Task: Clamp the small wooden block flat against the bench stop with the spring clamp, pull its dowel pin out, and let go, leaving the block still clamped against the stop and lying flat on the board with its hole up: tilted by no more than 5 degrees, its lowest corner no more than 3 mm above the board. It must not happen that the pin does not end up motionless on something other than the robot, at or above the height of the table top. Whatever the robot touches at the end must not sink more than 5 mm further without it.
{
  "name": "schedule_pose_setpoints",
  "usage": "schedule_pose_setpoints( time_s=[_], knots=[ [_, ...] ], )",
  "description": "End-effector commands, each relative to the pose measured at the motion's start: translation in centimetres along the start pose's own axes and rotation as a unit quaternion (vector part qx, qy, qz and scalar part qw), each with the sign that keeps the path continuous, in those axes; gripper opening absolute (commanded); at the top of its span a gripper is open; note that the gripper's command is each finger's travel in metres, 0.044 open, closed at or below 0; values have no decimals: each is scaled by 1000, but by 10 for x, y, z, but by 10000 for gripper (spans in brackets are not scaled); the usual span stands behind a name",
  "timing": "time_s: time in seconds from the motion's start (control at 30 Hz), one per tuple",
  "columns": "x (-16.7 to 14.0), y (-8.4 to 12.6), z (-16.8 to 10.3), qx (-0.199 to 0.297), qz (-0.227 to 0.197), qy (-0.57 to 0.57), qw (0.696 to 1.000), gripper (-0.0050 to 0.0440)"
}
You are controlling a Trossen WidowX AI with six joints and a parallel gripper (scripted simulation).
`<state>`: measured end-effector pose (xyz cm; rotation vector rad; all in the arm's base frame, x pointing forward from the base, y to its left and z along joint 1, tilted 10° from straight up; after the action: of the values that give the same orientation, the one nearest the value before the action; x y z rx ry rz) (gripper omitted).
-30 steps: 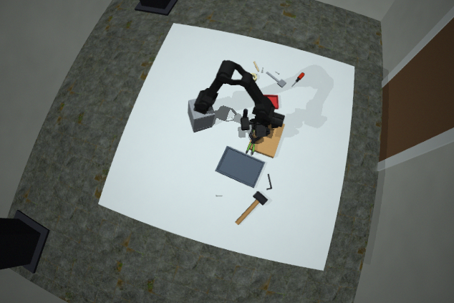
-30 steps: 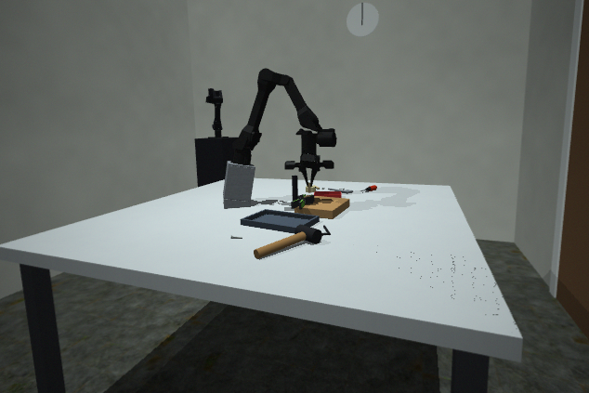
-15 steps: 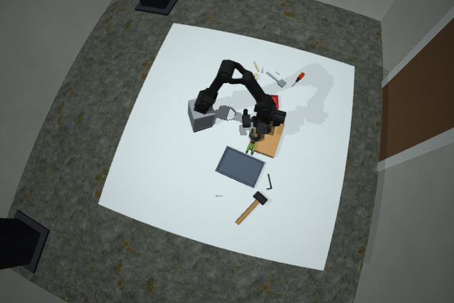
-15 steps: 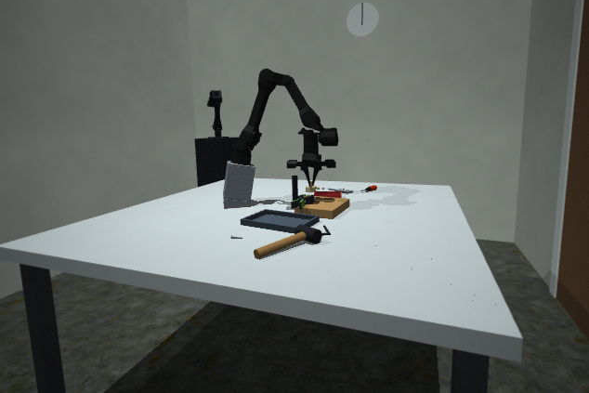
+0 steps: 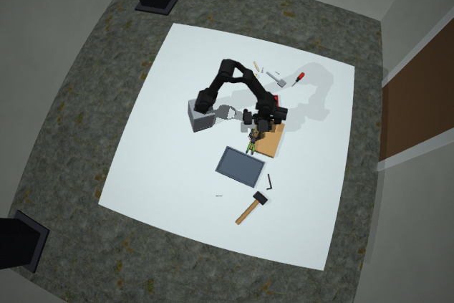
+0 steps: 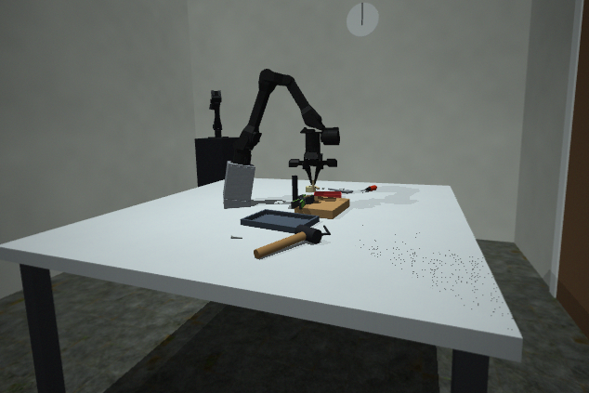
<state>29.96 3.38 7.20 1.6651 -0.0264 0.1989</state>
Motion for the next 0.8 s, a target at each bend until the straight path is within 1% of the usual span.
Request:
schedule_pose_setpoints(
  time_s=[0.0, 0.77],
  knots=[
    [3, 1, -5, -1, 1, -5, 1000, 0],
    [7, 5, -25, -1, 0, -31, 1000, 0]
  ],
)
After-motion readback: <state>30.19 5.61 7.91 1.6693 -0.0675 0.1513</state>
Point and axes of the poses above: the point midway between the two fingers, 35 mm back from their tips, its own y axis back along the fingers, its own x axis across the jaws, z = x × y, the point moved 7 cm from there along y, back along the fingers, and after that the axes turned 13 degrees about -y, right-handed, at the moved point
